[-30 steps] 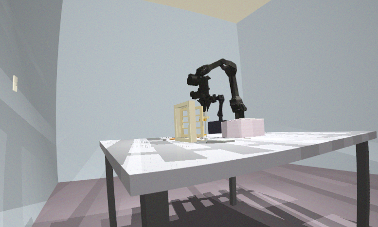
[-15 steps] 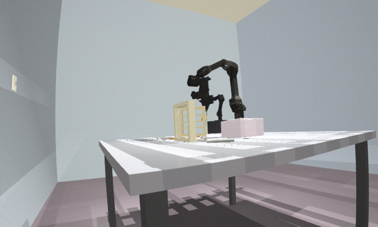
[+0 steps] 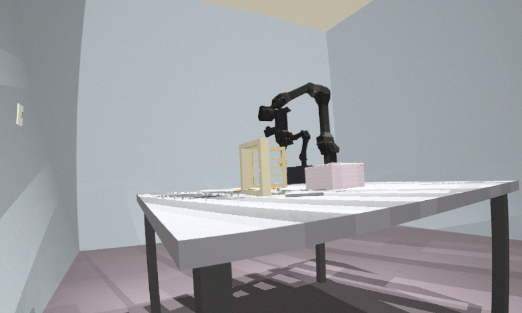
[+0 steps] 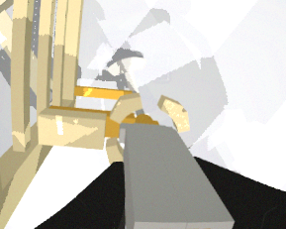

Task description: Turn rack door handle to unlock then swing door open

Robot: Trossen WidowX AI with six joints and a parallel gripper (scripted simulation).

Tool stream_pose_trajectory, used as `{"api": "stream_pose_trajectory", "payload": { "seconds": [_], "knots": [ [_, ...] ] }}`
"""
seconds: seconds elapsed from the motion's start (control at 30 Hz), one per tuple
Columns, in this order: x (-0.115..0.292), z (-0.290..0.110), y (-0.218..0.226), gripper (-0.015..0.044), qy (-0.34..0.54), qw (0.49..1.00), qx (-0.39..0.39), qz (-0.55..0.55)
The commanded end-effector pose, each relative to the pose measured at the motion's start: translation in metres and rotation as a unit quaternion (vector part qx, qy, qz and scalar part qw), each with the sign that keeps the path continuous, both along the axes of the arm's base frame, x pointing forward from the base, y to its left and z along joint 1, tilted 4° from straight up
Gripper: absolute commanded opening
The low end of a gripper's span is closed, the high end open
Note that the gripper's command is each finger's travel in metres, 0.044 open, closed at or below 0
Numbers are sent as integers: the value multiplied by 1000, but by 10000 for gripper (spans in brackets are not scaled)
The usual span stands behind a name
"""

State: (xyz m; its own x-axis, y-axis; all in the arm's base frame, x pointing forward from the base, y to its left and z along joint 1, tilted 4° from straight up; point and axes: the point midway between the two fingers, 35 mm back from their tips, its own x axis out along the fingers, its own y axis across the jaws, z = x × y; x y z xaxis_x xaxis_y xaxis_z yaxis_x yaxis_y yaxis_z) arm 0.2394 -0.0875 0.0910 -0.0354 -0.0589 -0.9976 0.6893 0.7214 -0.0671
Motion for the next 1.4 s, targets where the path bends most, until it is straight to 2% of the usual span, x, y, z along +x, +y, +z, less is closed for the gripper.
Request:
{"api": "stream_pose_trajectory", "payload": {
  "seconds": [0.0,1.37],
  "knots": [
    [-2,0,-6,20,-1,999,0,34],
    [-23,6,-85,20,17,952,6,304]
  ]
}}
